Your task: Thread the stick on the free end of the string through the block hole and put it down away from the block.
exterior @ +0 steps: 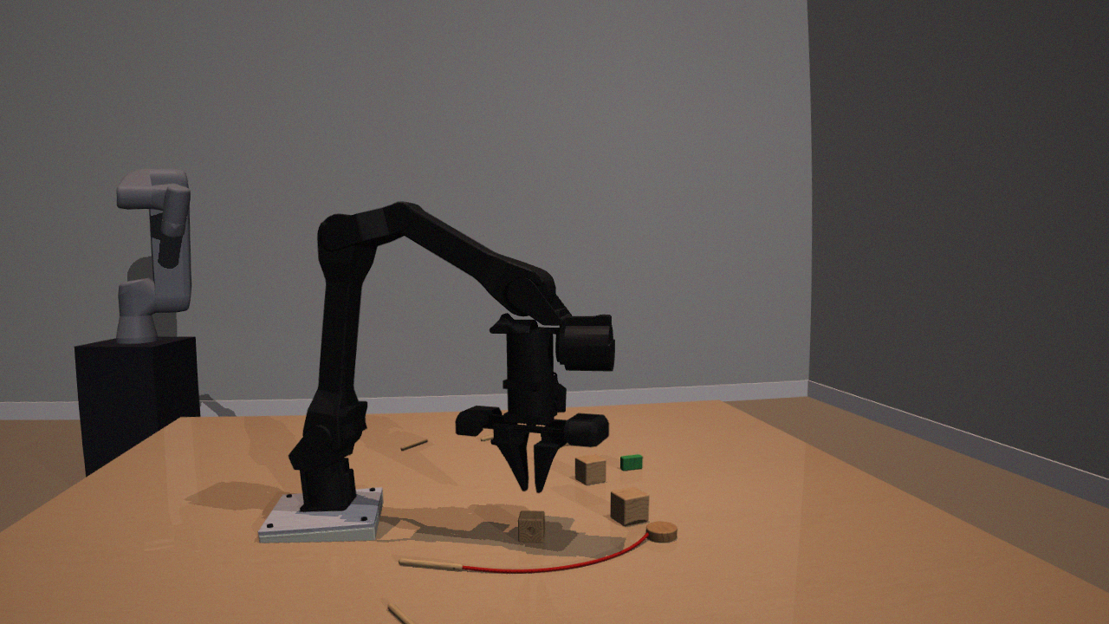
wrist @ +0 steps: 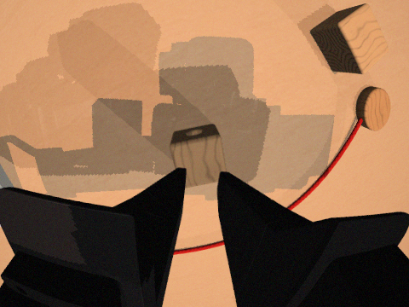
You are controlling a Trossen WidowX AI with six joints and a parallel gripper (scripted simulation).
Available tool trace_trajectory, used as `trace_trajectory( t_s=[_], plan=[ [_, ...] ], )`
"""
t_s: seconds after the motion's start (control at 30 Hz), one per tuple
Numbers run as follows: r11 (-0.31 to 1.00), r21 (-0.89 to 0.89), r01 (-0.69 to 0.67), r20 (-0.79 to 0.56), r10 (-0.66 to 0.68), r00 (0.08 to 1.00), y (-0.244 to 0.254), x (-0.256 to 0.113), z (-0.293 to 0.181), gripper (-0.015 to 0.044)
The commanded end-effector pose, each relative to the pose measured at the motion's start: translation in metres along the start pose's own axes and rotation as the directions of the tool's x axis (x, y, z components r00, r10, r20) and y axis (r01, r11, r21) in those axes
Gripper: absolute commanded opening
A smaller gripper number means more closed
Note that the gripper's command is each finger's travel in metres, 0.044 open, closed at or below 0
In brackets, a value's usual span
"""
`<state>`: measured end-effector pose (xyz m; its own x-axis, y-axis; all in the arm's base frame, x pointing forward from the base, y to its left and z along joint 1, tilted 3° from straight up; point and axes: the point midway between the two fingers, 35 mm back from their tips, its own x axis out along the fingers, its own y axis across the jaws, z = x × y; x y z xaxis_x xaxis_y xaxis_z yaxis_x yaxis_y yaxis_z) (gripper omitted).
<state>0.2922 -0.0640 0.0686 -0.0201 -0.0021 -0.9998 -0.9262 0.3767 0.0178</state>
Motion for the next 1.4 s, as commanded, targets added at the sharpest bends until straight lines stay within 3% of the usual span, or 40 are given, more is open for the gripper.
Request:
trace_trajectory(
  t_s=[0.0,0.17,0.33,0.5,0.73,0.97,1.17,1.37],
  plan=[
    [0.915,0.403,0.000,-0.002,0.001,1.000,0.002,0.000,-0.014,0.0184],
    [0.573,0.820,0.002,-0.003,0.002,1.000,0.005,0.000,-0.031,0.0315],
    [0.098,0.995,0.004,-0.005,0.003,1.000,0.009,0.000,-0.047,0.0440],
    [-0.171,0.985,0.006,-0.006,0.003,1.000,0.011,0.000,-0.057,0.0440],
    [-0.514,0.858,0.008,-0.006,0.004,1.000,0.015,0.000,-0.067,0.0440],
    [-0.791,0.611,0.009,-0.007,0.005,1.000,0.019,0.000,-0.078,0.0440],
    [-0.943,0.332,0.009,-0.008,0.007,1.000,0.023,0.000,-0.088,0.0440],
    [-1.000,0.025,0.008,-0.008,0.008,1.000,0.026,0.000,-0.096,0.0440]
  ],
)
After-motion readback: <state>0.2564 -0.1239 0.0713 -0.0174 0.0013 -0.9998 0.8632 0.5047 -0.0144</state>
